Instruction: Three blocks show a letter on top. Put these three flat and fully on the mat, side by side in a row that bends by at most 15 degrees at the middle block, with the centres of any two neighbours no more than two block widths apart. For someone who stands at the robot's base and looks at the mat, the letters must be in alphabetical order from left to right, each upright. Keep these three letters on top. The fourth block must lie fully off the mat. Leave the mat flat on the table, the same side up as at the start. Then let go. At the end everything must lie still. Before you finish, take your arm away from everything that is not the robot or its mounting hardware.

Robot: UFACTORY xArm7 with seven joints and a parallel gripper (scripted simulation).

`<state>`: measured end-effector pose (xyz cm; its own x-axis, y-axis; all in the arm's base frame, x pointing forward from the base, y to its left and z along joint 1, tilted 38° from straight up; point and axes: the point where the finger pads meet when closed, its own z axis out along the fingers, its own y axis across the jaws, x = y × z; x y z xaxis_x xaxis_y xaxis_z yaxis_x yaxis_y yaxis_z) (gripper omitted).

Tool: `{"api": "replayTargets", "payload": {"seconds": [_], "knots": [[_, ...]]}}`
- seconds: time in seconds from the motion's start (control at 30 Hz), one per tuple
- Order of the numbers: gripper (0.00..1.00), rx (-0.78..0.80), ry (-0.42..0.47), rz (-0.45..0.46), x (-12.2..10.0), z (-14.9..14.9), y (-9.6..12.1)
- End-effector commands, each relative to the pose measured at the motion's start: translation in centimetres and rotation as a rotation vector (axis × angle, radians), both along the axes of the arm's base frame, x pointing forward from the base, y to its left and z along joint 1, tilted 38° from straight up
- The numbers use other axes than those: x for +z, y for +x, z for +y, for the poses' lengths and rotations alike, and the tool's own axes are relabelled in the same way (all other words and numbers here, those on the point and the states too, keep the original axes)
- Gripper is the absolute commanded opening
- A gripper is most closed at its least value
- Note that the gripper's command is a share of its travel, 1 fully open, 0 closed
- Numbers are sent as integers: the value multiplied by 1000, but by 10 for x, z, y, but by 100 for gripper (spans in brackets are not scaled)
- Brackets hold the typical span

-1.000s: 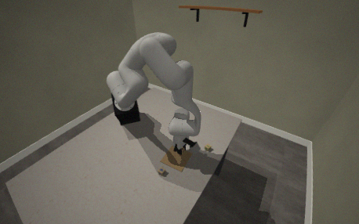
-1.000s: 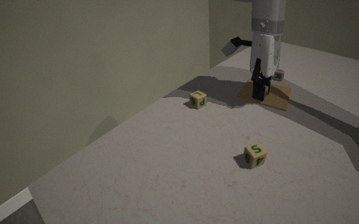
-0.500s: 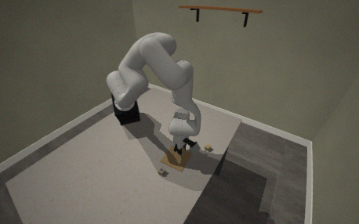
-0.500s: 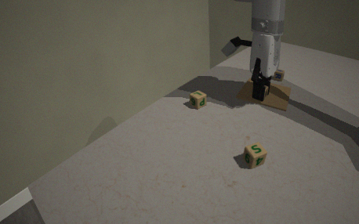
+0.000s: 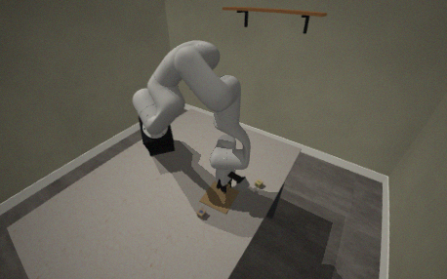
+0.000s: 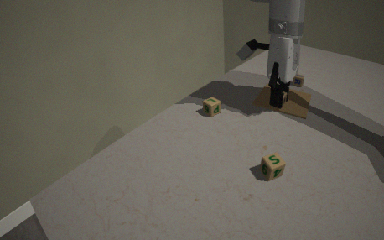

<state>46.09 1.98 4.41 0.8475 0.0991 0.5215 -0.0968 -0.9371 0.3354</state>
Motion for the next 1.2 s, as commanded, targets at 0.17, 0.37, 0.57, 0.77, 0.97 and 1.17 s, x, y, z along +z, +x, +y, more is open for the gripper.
{"api": "replayTargets", "payload": {"seconds": [0.17,0.37,0.57,0.77,0.97,1.17], "knots": [[27,1,1,-1,0,1,0],[27,1,1,-1,0,1,0],[27,1,1,-1,0,0,1],[27,1,1,-1,-2,0,2],[27,1,1,-1,-2,-1,2],[27,1,1,-1,-2,-1,2]]}}
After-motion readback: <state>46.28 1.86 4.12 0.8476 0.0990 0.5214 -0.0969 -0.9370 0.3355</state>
